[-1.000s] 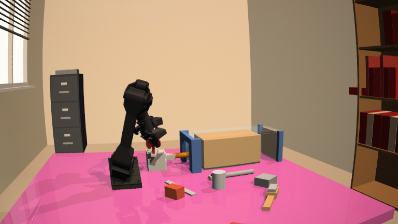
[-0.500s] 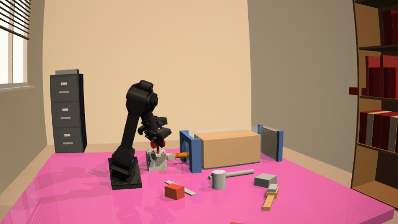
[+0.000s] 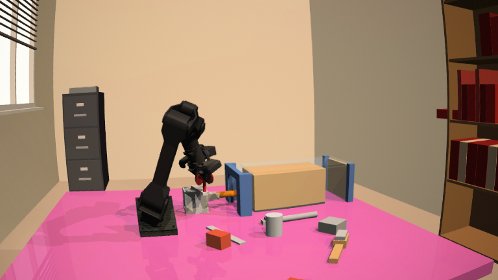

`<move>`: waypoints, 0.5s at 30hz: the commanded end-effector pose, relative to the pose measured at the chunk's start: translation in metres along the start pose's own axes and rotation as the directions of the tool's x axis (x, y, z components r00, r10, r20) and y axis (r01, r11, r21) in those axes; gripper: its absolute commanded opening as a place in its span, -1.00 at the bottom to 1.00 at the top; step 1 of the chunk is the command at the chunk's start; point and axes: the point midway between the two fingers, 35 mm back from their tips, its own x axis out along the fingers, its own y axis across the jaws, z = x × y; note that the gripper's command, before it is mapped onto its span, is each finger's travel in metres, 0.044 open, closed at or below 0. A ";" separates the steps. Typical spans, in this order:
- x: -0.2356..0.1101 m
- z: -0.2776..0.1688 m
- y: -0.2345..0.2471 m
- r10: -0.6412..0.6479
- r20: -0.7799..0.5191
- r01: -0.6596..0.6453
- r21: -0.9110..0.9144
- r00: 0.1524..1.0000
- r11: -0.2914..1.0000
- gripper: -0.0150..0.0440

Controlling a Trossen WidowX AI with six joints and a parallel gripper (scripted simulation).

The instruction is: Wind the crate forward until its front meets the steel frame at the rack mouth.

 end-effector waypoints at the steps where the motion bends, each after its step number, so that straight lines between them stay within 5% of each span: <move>1: 0.006 0.012 -0.002 -0.013 0.010 0.013 0.016 1.000 1.000 -0.49; 15: 0.015 0.032 -0.002 -0.013 0.011 0.013 0.017 1.000 1.000 -0.49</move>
